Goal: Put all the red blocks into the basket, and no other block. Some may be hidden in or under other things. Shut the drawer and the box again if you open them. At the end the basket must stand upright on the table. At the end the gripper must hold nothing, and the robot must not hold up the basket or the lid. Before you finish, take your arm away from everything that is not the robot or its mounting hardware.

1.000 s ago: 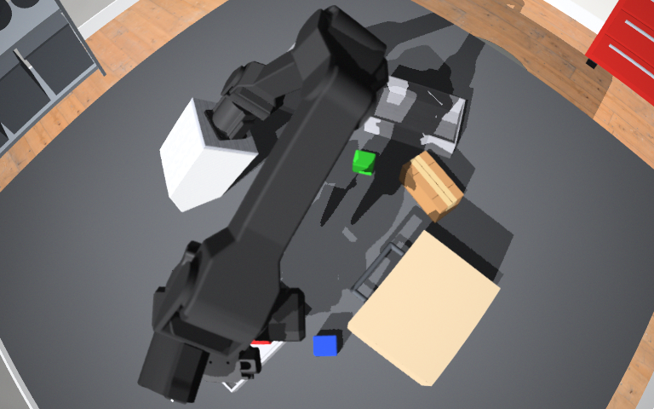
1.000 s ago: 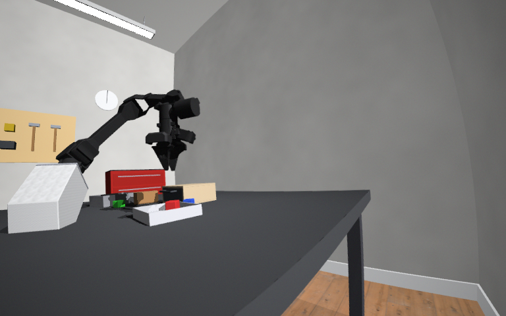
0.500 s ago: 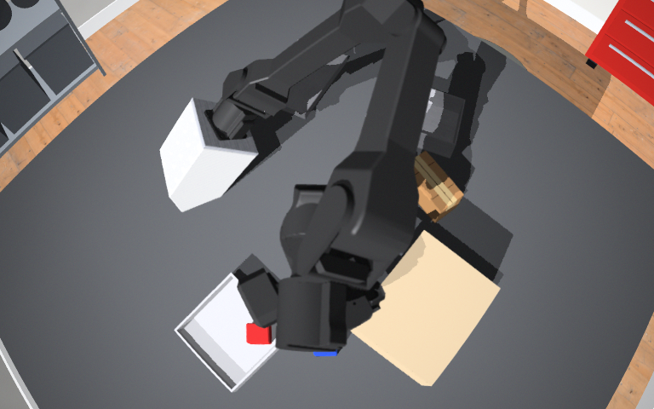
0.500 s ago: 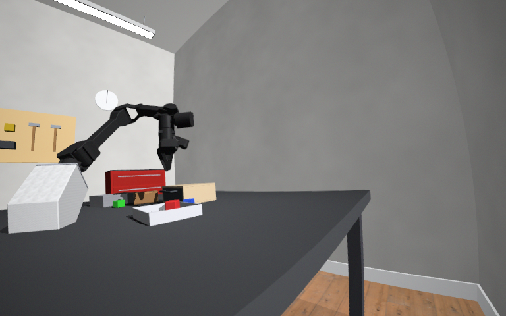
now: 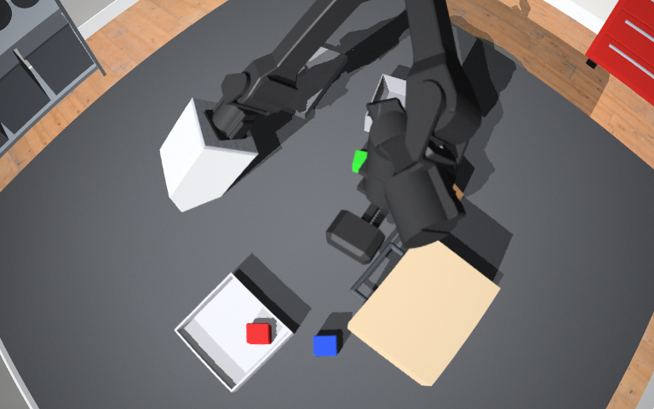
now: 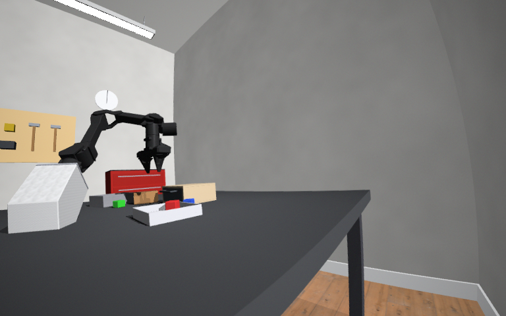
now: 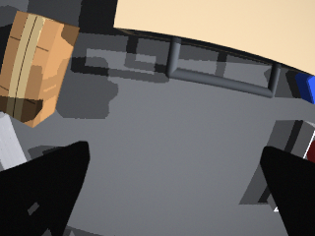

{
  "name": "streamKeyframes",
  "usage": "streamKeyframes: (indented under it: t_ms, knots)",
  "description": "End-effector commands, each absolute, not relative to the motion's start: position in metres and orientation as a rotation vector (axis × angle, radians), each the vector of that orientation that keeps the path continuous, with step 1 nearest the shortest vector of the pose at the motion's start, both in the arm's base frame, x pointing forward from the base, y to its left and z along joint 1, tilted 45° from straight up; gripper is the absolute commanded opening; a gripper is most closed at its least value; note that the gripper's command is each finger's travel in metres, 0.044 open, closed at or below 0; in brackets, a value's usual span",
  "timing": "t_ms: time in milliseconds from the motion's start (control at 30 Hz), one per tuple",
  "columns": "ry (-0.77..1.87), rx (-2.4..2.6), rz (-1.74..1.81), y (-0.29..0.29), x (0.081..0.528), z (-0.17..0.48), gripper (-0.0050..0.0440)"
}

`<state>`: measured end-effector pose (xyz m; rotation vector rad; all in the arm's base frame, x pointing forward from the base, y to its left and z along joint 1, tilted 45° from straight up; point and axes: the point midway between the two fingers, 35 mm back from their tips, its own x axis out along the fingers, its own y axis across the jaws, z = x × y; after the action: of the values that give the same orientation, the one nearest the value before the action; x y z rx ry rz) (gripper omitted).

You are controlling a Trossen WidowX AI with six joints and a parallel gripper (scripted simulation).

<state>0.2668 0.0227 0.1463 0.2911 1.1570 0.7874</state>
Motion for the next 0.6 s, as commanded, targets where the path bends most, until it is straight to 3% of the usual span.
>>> streamKeyframes:
  t_ms: [0, 200, 400, 567]
  knots:
    - [1.082, 0.149, 0.888, 0.046, 0.245, 0.162, 0.044]
    - [1.082, 0.149, 0.888, 0.072, 0.222, 0.182, 0.044]
    - [0.899, -0.161, 1.073, 0.102, 0.174, 0.2, 0.044]
    - [0.899, -0.161, 1.073, 0.127, 0.135, 0.215, 0.044]
